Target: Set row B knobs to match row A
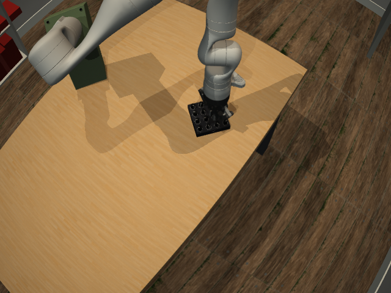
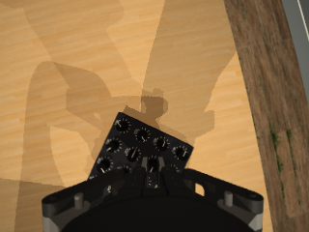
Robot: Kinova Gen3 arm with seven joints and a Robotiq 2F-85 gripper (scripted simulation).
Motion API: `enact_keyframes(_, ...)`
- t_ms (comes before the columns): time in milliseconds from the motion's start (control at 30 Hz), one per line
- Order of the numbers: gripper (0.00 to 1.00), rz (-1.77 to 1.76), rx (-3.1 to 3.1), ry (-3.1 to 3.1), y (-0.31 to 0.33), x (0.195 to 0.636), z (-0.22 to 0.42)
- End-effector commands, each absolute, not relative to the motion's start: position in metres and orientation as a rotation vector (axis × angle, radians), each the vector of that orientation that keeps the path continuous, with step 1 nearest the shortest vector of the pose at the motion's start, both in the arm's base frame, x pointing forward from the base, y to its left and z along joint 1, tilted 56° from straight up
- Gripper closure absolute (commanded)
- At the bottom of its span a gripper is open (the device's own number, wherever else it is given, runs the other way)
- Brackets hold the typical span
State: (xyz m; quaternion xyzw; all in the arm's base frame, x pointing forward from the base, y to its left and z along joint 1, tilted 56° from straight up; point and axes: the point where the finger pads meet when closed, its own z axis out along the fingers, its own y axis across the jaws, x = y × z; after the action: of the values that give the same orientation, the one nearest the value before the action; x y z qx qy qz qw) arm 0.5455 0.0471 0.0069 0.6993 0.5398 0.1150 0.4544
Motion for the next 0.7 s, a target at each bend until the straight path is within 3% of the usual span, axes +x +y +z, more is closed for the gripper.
enact_keyframes(0, 0.92, 0.256, 1.681, 1.378, 0.0479, 0.5455, 0.0066)
enact_keyframes(667, 0.92, 0.031, 1.374, 1.669, 0.0478, 0.5455, 0.0067)
